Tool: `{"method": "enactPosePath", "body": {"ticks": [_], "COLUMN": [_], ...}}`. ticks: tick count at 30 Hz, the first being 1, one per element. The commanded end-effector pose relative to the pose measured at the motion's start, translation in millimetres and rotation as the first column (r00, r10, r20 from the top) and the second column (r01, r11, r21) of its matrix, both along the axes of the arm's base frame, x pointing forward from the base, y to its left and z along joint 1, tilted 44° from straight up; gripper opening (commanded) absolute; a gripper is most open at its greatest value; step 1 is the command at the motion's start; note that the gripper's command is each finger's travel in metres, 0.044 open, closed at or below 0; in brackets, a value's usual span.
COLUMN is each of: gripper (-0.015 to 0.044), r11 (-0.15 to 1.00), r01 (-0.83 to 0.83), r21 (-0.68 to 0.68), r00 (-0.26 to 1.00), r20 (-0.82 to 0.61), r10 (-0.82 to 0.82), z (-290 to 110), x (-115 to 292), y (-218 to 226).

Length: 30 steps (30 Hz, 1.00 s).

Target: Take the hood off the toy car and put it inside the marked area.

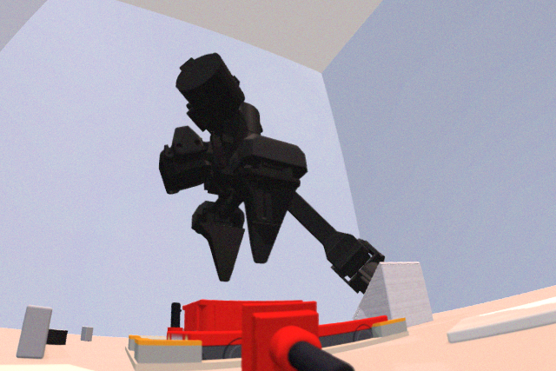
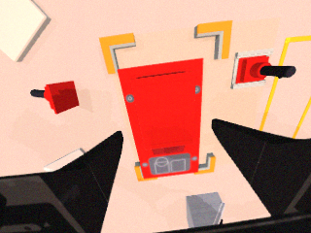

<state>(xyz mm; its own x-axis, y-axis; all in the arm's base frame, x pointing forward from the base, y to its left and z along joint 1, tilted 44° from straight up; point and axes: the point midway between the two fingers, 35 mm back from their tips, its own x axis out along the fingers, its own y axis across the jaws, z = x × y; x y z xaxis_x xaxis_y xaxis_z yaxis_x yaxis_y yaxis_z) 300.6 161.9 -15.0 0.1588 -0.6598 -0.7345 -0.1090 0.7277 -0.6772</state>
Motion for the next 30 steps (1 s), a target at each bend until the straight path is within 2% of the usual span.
{"method": "enactPosePath", "body": {"ticks": [1,30], "gripper": [0.044,0.044], "r11": [1.0,1.0], "r01": [-0.004,-0.004], "r21": [-0.008,-0.009], "r00": [1.0,1.0], "r20": [-0.004,-0.003], "r10": [0.004,0.004], "z": [-2,-14], "x": [0,3], "y": [-3,-16]}}
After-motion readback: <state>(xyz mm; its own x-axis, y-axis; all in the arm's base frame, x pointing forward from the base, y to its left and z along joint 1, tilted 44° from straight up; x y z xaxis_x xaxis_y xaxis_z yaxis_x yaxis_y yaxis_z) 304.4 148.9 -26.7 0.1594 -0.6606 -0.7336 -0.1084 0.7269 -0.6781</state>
